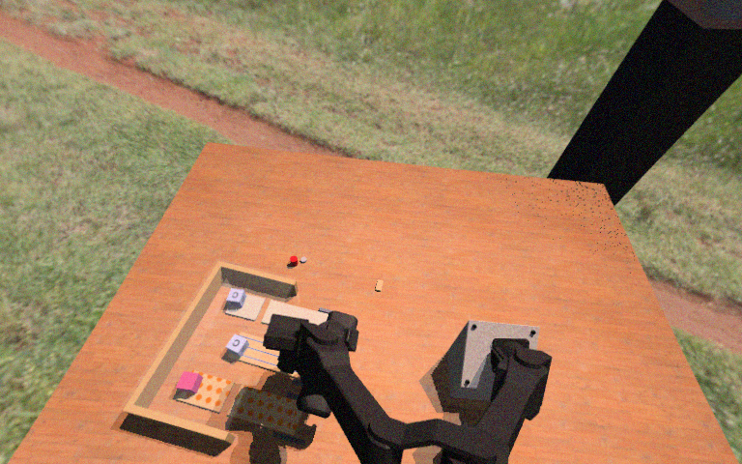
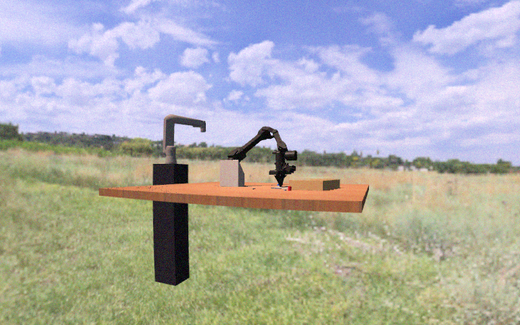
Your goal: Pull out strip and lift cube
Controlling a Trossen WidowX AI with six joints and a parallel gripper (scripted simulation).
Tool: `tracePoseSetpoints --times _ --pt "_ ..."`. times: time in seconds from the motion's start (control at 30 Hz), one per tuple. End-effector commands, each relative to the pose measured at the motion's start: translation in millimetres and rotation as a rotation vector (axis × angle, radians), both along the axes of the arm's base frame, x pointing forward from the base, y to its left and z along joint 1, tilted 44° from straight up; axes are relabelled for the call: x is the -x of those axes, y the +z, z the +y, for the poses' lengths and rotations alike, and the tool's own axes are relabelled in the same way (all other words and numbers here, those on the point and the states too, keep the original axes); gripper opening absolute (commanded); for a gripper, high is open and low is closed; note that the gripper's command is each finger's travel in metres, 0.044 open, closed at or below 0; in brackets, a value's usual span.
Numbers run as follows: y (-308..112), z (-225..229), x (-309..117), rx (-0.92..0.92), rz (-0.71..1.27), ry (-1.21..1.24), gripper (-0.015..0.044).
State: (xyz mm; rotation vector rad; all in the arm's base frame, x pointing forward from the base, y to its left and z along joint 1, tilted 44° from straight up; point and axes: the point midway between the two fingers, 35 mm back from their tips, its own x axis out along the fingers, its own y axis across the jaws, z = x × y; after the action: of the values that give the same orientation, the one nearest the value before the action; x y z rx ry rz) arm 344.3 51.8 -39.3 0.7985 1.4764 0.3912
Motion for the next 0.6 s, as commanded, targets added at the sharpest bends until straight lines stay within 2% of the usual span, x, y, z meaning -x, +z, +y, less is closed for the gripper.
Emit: tracePoseSetpoints --times 0.0,0.57 --pt "-2.0 6.4 12.4 -0.006 0.024 0.009 0.0000" --pt "0.3 11.9 38.1 -0.007 0.025 0.009 0.0000"
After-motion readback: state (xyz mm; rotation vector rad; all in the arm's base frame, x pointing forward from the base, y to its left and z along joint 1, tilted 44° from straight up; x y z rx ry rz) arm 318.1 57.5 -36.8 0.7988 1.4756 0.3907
